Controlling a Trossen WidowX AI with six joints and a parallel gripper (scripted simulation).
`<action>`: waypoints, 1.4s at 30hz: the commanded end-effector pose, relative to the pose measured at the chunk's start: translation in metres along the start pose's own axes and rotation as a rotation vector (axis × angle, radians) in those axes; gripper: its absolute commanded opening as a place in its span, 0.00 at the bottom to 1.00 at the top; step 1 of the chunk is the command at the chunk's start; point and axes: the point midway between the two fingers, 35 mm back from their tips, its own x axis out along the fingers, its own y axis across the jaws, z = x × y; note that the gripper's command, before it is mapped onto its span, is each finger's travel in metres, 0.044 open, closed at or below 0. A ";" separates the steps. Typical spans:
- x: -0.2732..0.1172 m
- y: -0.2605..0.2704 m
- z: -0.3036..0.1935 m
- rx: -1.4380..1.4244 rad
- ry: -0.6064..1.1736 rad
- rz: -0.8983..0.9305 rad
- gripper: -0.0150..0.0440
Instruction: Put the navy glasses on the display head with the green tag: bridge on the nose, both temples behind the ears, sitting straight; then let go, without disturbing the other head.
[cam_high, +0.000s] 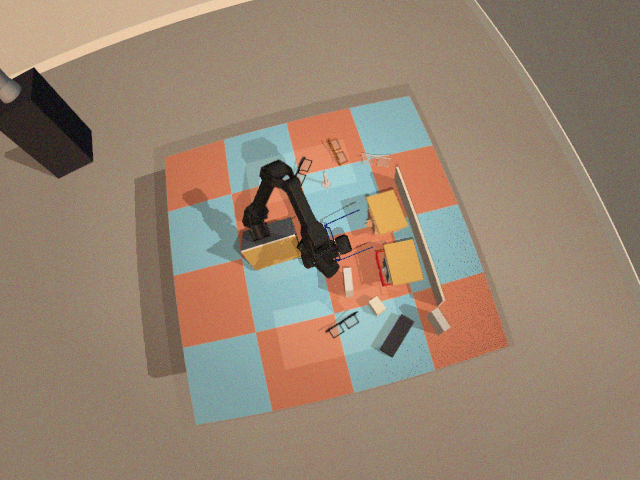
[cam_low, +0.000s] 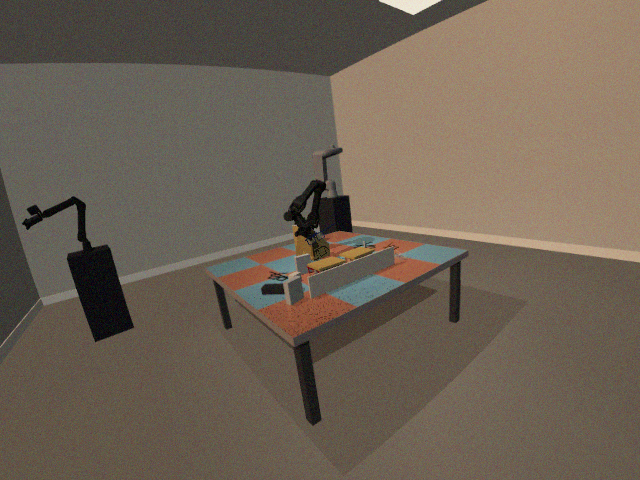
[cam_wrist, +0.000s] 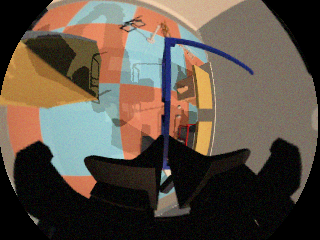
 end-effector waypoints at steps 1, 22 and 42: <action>-0.007 0.003 -0.013 -0.131 -0.001 -0.049 0.25; -0.014 0.013 -0.029 -0.286 0.008 -0.095 0.25; -0.011 0.012 -0.025 -0.276 0.006 -0.076 0.25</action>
